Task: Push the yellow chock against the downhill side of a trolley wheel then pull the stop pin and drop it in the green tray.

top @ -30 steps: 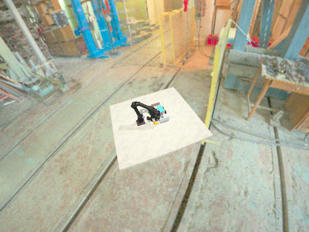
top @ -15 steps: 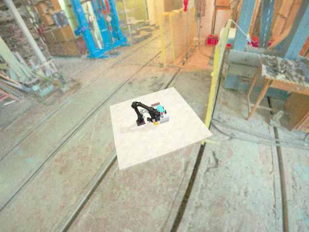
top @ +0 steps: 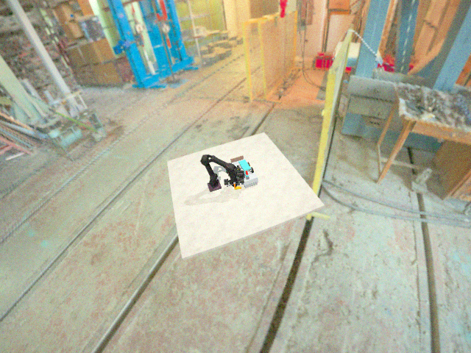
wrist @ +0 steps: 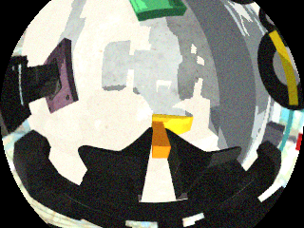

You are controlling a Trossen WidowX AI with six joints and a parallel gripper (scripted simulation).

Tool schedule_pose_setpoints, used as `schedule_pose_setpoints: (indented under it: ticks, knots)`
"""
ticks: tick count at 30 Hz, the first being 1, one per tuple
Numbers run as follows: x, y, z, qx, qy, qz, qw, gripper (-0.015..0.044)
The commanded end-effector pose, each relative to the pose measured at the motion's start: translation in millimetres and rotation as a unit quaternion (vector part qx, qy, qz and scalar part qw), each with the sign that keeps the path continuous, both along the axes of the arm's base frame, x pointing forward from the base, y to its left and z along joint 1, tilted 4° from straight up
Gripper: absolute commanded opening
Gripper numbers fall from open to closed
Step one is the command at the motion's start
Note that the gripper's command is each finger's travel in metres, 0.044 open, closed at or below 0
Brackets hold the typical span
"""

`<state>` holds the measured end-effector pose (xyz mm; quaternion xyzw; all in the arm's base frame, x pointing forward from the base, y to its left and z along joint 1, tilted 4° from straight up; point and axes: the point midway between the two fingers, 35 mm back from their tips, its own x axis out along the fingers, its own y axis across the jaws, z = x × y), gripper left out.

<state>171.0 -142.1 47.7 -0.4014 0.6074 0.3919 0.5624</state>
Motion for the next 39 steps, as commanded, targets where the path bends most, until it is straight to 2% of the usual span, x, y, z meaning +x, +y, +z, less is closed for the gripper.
schedule_pose_setpoints:
  ticks: [1, 3, 39]
  knots:
    - [0, 0, 0, 0.0, 0.0, 0.0, 1.0, 0.0025]
    - [0, 0, 1, 0.0, 0.0, 0.0, 1.0, 0.0]
    - [6, 6, 128, 0.0, 0.003, 0.002, 1.0, 0.0]
